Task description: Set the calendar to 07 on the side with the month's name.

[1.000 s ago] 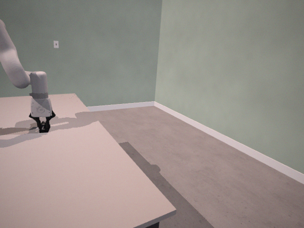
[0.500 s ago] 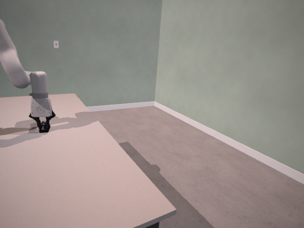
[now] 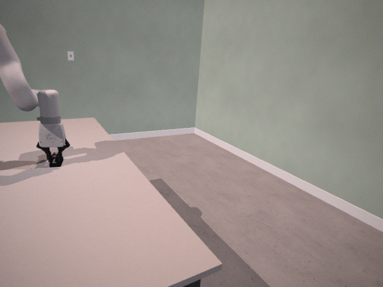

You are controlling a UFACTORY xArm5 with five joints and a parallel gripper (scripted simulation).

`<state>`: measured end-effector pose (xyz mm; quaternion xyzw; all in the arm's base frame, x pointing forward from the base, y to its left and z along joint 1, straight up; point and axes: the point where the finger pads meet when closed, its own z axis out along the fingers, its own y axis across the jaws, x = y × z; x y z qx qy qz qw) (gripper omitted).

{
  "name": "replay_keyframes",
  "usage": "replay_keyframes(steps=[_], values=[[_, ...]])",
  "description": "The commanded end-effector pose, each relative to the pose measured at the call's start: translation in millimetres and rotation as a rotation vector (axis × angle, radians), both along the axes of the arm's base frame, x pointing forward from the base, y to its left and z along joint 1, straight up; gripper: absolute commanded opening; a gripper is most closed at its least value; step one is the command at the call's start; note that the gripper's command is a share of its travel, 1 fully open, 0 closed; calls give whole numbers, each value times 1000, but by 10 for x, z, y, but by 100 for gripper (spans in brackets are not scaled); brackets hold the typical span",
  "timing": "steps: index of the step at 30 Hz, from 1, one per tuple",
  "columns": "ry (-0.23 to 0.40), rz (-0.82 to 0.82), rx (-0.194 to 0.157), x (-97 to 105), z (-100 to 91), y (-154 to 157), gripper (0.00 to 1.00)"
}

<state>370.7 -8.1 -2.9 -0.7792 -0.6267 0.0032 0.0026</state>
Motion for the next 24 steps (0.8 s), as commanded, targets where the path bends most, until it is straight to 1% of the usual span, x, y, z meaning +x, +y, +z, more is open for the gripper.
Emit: replay_keyframes(steps=[1,4,13,15,17,19,24], values=[[-4,0,0,15,67,-1,29],[-4,0,0,16,212,-2,29],[-4,0,0,21,843,-4,29],[-4,0,0,21,843,-4,29],[-4,0,0,21,930,-5,29],[-4,0,0,21,978,-5,29],[-4,0,0,21,994,-5,29]])
